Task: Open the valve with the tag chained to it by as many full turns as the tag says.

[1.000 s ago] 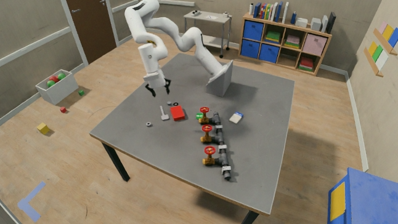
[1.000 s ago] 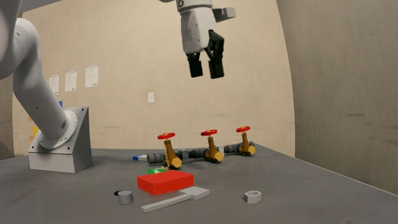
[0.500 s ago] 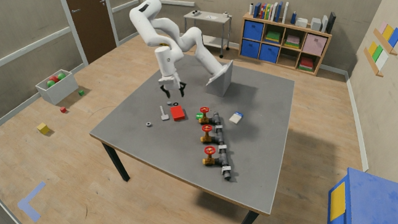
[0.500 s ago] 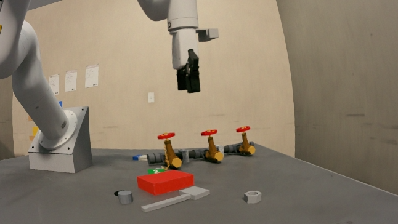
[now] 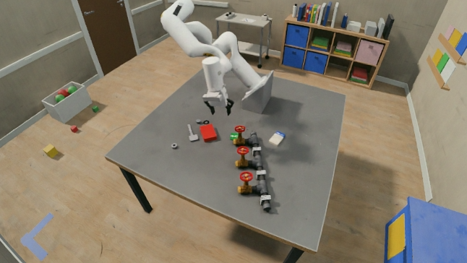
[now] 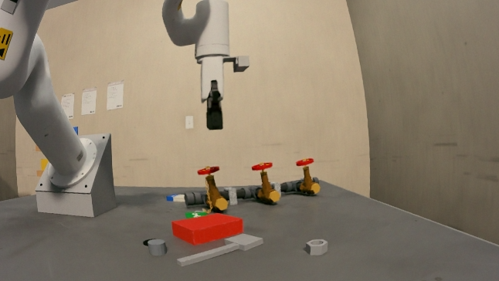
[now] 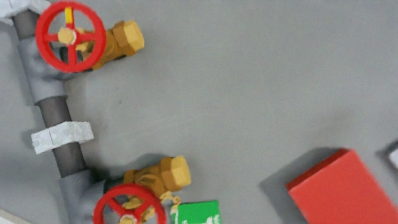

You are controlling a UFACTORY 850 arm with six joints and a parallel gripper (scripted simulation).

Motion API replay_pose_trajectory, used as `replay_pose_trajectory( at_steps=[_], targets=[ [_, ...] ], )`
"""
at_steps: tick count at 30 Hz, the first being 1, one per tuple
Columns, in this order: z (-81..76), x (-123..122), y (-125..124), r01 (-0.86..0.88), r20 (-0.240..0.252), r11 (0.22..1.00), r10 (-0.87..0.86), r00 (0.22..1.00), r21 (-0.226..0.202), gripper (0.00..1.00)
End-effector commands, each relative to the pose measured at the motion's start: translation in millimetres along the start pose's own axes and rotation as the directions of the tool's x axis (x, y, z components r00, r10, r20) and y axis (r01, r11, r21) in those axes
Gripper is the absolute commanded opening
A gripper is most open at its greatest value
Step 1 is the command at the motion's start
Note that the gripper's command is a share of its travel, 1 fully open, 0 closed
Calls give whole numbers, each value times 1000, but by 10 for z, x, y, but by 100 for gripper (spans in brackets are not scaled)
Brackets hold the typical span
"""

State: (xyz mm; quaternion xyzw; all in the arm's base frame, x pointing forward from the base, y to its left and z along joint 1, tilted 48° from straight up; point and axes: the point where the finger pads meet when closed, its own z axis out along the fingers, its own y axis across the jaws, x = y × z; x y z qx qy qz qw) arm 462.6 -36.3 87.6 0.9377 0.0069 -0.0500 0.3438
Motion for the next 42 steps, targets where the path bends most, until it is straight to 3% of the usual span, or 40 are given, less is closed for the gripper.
replay_pose_trajectory(
  at_steps=[1,10,15,42],
  targets=[
    [107,-173,-225,-58,5,997,58,998,-43,100],
    [294,-496,-516,-147,1,982,148,989,-116,100],
    [332,-564,-567,-166,-3,977,167,986,-131,100],
    [342,-581,-579,-170,-4,976,171,985,-135,100]
  ],
)
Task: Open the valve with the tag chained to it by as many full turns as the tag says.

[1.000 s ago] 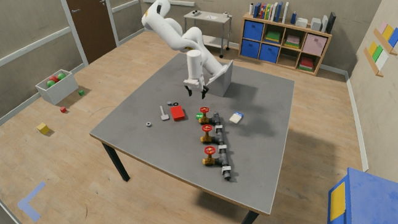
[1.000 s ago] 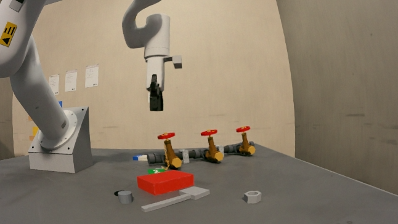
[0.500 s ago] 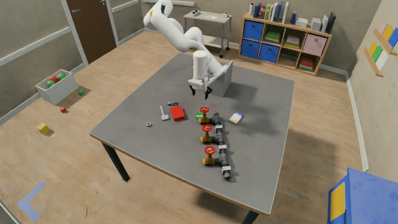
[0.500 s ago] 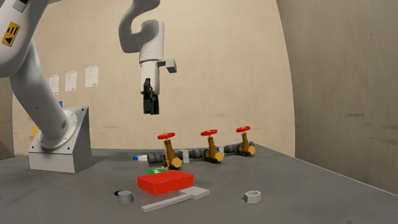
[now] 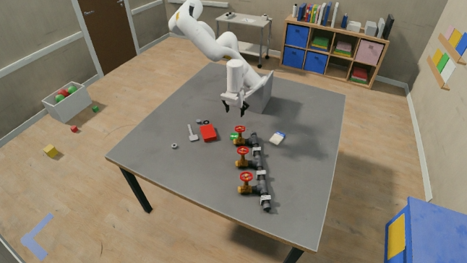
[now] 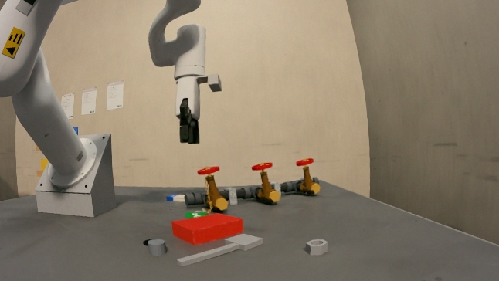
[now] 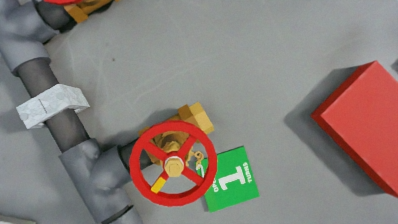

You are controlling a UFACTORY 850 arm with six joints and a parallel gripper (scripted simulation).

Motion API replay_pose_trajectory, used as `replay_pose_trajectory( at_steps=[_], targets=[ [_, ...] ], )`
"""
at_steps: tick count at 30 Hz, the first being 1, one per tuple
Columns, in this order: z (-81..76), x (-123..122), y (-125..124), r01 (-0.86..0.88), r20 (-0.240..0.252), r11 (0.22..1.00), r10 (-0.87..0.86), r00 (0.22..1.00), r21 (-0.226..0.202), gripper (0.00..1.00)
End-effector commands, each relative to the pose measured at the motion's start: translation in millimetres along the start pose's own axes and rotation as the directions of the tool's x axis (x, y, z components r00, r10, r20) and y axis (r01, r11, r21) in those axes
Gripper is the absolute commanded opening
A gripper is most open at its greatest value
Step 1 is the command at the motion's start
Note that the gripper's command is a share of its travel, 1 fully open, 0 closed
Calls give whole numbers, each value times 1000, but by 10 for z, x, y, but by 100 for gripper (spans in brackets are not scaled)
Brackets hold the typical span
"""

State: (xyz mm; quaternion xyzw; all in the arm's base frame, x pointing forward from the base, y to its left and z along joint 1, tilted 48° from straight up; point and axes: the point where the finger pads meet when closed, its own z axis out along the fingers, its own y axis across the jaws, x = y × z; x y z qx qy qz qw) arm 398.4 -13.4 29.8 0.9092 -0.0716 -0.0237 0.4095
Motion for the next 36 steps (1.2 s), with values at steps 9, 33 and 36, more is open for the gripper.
replay_pose_trajectory(
  at_steps=[9,33,36],
  targets=[
    [-6,5,-2,-1,-1,1000,1,1000,1,100],
    [-5,7,-4,-7,-1,1000,7,1000,2,100],
    [-1,16,-16,-49,-3,999,49,999,7,100]
  ],
)
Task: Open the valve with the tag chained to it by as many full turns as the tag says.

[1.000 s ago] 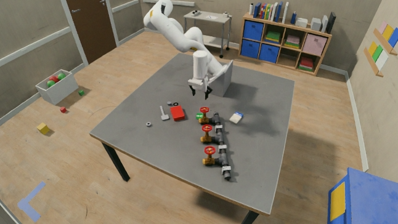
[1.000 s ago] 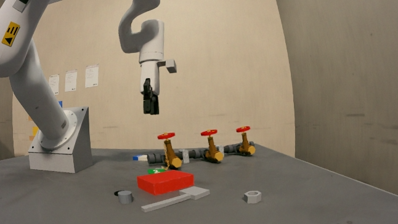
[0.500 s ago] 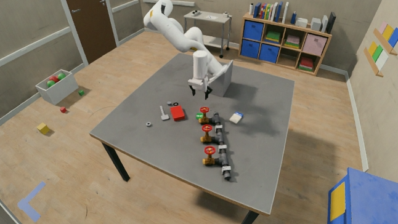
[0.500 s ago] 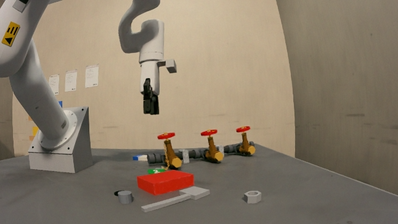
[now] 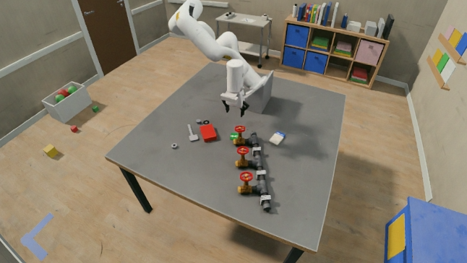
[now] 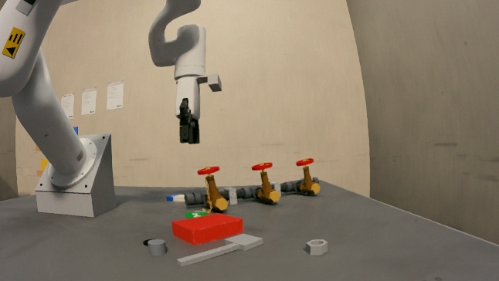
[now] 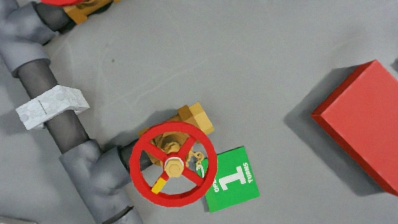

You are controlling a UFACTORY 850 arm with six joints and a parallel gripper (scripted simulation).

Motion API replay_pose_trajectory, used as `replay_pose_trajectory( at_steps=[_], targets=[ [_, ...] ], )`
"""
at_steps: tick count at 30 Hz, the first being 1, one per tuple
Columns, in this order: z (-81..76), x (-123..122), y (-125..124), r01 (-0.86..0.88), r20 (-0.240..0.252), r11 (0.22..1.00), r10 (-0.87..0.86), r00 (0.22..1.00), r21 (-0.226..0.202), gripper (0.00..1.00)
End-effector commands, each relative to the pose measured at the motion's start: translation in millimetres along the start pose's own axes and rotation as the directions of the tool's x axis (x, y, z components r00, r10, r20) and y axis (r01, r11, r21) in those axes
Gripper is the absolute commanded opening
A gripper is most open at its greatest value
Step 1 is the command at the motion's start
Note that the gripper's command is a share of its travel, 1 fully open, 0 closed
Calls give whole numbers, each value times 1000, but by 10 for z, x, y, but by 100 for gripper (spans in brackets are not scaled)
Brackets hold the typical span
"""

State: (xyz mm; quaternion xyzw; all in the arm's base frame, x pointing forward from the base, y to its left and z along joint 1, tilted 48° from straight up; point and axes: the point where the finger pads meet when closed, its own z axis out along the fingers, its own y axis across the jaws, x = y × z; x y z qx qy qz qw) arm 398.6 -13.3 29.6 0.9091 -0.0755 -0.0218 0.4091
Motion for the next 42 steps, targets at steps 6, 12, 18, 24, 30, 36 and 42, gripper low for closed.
replay_pose_trajectory(
  at_steps=[6,12,18,24,30,36,42],
  targets=[
    [14,42,-53,-176,-5,984,176,984,25,100],
    [67,103,-159,-464,-2,883,465,885,67,100],
    [120,164,-262,-643,17,761,644,765,91,100],
    [168,218,-355,-826,44,552,827,560,115,100],
    [205,259,-425,-936,69,327,939,338,131,100],
    [214,268,-441,-974,78,171,980,183,149,100],
    [215,269,-443,-982,79,80,992,95,170,100]
  ],
)
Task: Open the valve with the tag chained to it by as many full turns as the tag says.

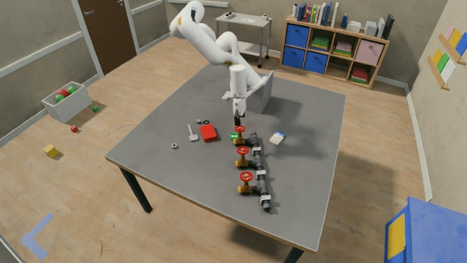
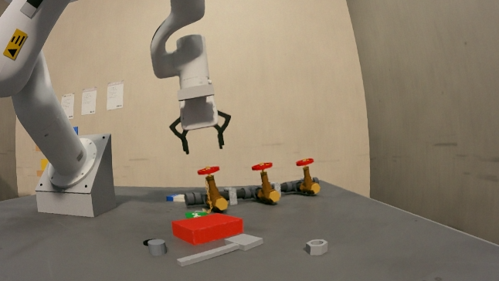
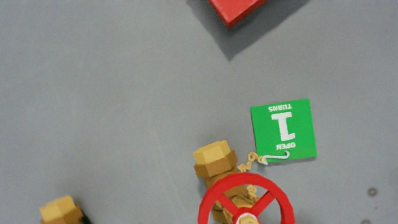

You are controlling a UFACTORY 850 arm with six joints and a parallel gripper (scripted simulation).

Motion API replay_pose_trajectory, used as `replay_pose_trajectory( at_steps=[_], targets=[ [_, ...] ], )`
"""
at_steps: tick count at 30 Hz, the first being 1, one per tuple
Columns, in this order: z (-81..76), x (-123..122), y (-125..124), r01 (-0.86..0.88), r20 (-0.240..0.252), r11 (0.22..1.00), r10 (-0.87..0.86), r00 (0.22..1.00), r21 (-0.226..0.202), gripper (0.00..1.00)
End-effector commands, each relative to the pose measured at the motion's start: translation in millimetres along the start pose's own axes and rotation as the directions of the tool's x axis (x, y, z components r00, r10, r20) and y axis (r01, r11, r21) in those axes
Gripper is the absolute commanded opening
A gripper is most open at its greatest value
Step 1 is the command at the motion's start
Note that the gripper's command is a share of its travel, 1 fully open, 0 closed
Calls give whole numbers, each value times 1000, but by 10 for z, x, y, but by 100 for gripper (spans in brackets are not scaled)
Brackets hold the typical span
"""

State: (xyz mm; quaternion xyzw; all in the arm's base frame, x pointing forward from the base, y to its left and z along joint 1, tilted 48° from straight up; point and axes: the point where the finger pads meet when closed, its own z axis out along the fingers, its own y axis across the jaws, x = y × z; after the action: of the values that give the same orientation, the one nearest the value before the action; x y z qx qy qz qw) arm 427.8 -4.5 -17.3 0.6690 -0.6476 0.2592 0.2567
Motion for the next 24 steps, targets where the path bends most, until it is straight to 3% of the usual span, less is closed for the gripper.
replay_pose_trajectory(
  at_steps=[1,16,24],
  targets=[
    [-1,0,-5,-58,-17,997,59,998,58,100],
    [6,0,-5,-58,-17,997,59,998,58,100],
    [89,2,-8,-59,-19,997,60,998,58,100]
  ],
)
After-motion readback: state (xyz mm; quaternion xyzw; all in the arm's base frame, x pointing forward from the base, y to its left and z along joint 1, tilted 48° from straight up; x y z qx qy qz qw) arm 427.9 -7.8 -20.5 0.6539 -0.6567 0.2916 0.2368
